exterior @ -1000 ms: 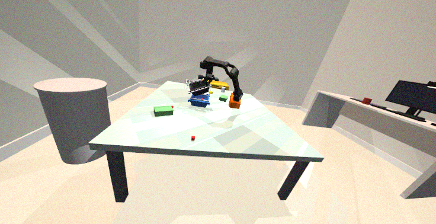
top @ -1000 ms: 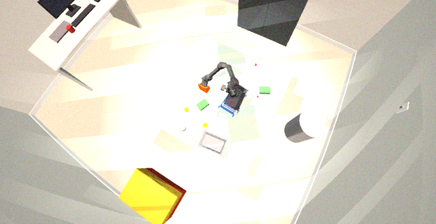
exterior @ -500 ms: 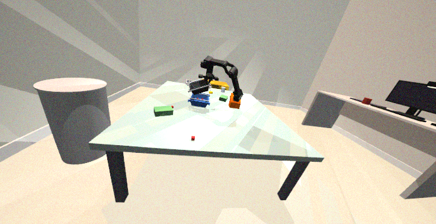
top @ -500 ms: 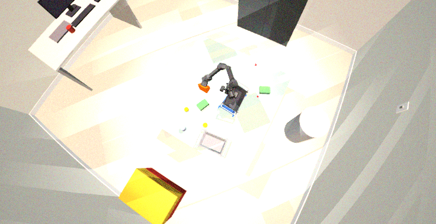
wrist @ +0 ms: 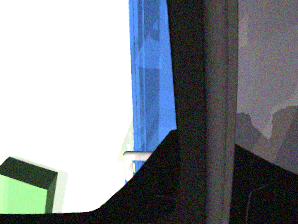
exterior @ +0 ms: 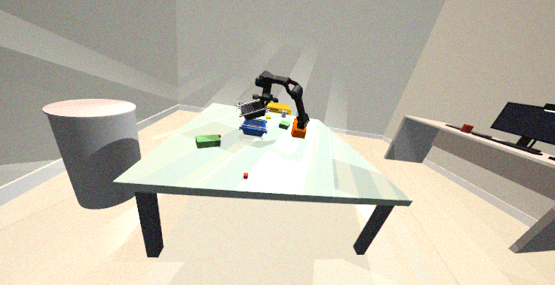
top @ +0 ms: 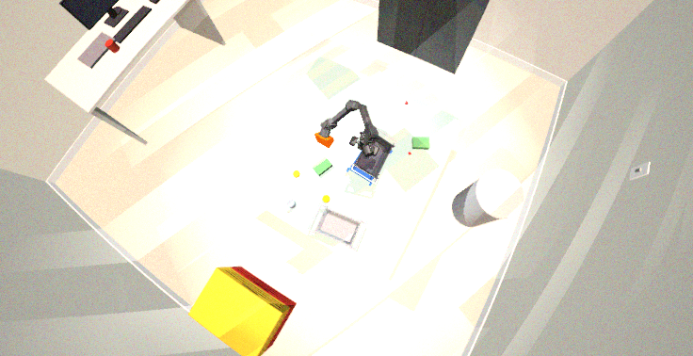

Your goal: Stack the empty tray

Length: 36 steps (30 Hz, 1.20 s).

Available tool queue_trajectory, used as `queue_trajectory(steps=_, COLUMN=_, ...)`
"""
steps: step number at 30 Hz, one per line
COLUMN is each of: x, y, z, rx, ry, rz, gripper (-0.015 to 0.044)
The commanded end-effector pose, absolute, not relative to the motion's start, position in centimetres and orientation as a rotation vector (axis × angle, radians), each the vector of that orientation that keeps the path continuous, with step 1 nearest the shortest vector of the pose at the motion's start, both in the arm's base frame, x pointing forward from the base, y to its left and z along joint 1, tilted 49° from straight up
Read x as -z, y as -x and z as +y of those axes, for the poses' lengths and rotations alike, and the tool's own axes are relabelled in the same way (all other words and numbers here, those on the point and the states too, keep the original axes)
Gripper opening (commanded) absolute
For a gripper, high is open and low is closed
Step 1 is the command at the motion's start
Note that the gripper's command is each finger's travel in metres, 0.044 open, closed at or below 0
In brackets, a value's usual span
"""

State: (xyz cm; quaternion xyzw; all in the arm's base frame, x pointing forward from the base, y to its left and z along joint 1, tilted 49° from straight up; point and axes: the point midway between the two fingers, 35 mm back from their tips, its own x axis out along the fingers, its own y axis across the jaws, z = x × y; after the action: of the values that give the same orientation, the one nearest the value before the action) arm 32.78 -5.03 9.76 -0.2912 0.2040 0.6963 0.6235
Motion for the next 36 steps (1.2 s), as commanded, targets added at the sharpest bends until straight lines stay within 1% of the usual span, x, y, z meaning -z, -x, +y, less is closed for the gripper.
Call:
queue_trajectory(steps=1, x=-10.0, y=-33.0, z=-5.5, rx=-1.577, ry=0.673, rz=0.458, gripper=0.0)
queue_trajectory(steps=20, x=-9.1, y=-33.1, z=-6.4, rx=-1.581, ry=0.671, rz=0.458, gripper=0.0)
queue_trajectory(steps=36, x=-7.5, y=-33.1, z=-4.7, rx=-1.573, ry=0.642, rz=0.49, gripper=0.0)
